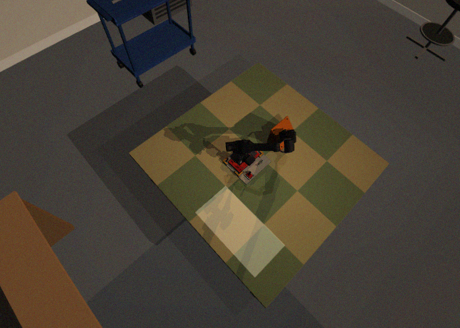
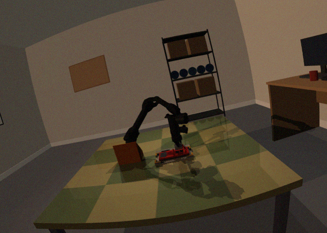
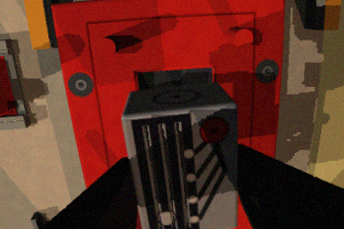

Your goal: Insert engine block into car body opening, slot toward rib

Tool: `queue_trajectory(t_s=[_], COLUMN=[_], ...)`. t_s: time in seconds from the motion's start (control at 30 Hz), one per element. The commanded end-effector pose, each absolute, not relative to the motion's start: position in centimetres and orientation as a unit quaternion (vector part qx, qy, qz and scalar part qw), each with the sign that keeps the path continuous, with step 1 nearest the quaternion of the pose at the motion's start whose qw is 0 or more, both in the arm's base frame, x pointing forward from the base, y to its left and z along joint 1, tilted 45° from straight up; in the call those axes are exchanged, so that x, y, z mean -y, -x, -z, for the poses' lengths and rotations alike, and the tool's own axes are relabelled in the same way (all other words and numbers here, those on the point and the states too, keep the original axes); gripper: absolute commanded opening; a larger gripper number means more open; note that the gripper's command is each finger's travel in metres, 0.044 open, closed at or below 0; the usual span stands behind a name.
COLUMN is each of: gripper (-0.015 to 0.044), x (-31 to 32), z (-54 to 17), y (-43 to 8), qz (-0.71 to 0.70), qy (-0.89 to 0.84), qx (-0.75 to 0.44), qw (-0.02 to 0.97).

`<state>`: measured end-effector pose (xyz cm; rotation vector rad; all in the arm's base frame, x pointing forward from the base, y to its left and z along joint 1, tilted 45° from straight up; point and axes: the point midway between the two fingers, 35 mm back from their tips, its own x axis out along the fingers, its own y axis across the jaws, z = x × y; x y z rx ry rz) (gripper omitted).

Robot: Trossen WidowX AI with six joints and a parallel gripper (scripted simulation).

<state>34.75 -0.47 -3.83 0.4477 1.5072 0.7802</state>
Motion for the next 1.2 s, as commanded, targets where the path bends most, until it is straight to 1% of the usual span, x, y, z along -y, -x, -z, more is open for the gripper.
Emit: queue_trajectory(t_s=[0.0,0.2,0.57,0.9,1.17], gripper=[0.0159,0.0159,0.0159,0.0159,0.0159], x=[0.55,0.55,0.49,0.36,0.23], z=[3.87,3.87,4.03,4.16,4.3], y=[-34.79,-34.79,-34.81,-34.8,-34.77], qz=[-0.346,-0.345,-0.295,-0.349,-0.33], qy=[-0.19,-0.191,-0.238,-0.188,-0.206], qx=[-0.658,-0.659,-0.682,-0.657,-0.666], qw=[0.641,0.641,0.625,0.642,0.636])
